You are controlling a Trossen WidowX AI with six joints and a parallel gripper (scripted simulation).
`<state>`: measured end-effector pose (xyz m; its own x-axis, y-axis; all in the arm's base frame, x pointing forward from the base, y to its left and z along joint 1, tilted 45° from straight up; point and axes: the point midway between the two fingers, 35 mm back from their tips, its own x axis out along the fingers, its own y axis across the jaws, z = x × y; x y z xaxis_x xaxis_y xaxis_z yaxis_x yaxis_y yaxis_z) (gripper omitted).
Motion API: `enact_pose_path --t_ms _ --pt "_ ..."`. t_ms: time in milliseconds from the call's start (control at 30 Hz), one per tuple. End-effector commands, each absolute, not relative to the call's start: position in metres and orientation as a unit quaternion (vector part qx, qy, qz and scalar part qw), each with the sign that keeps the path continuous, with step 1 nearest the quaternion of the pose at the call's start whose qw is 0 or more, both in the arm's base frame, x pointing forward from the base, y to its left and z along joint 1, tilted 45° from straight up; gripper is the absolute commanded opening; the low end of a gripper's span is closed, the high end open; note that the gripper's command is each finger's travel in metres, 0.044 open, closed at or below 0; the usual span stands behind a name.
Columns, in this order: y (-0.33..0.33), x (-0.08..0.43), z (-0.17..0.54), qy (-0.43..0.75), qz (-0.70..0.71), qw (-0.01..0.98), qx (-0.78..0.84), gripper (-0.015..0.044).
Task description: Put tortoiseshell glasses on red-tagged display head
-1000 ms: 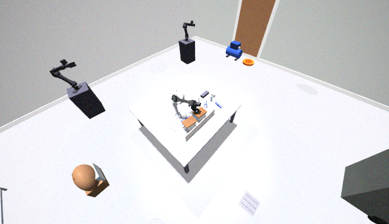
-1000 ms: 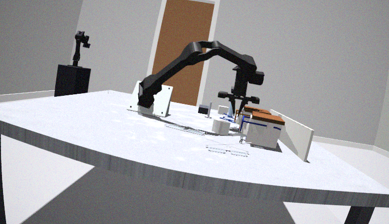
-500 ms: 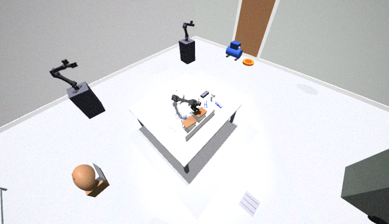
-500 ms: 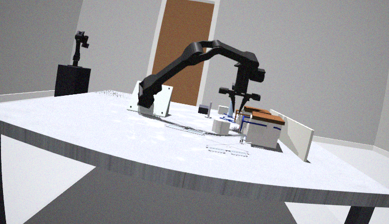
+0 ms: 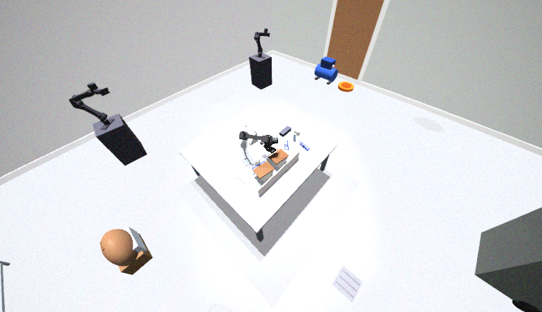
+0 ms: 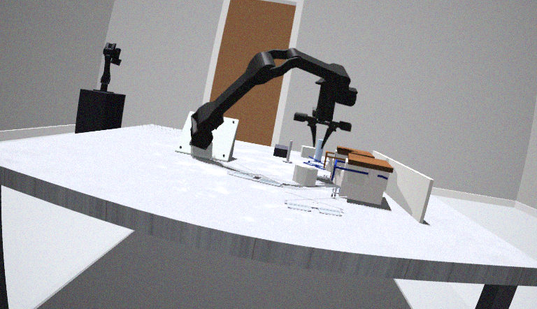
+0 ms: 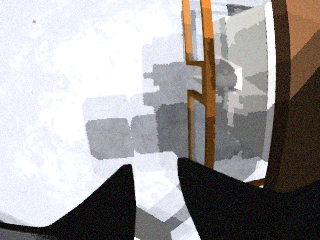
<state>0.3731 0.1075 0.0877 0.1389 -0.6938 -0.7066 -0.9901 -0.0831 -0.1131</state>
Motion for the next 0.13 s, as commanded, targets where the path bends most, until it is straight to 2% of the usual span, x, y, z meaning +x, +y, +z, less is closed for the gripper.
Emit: enact_pose_path --t_ms 0,100 --pt "0.110 0.365 0.090 0.605 0.246 0.305 -0.693 0.0107" --pt "0.114 0.352 0.093 0.605 0.247 0.305 -0.693 0.0107"
